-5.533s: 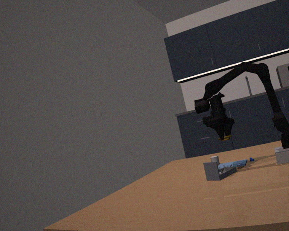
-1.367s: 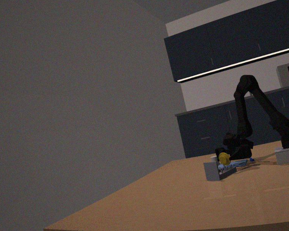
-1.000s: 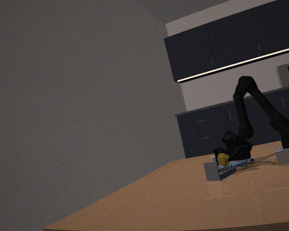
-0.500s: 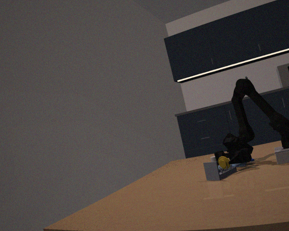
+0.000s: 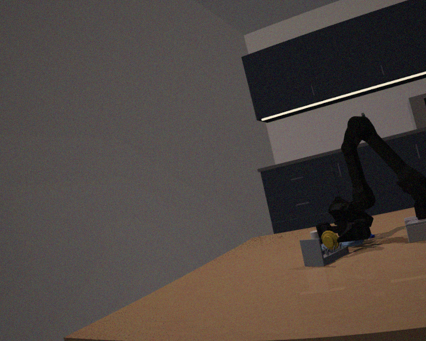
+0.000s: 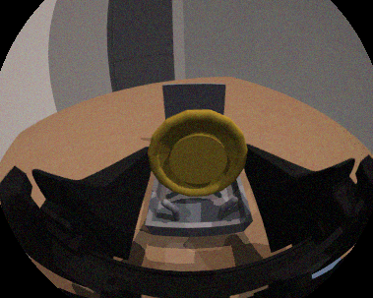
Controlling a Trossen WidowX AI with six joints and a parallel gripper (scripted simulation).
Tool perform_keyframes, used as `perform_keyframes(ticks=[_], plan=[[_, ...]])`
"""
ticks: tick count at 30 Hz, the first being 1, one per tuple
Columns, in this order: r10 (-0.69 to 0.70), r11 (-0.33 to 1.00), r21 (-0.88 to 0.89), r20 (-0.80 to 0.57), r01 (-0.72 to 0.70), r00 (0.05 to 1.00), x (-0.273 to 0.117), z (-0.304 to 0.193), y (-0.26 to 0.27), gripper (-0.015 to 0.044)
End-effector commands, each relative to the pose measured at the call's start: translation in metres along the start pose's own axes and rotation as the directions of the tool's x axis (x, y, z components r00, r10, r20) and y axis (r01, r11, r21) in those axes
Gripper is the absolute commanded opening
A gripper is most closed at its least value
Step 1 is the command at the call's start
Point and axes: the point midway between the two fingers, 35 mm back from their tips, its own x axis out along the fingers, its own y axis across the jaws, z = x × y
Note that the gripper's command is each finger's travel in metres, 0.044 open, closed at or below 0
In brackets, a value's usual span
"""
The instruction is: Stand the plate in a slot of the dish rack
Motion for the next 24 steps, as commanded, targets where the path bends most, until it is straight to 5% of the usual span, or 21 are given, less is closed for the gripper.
perform_keyframes(ticks=[1, 10, 24], plan=[[0.0, 1.0, 0.0, 0.0, 0.0, 1.0, 0.0, 0.0, 0.0, 0.0394], [0.0, 1.0, 0.0, 0.001, 0.0, 1.0, -0.001, 0.006, -0.002, 0.04], [-0.003, 1.0, 0.007, 0.016, 0.003, 1.0, -0.017, 0.114, -0.009, 0.04]])
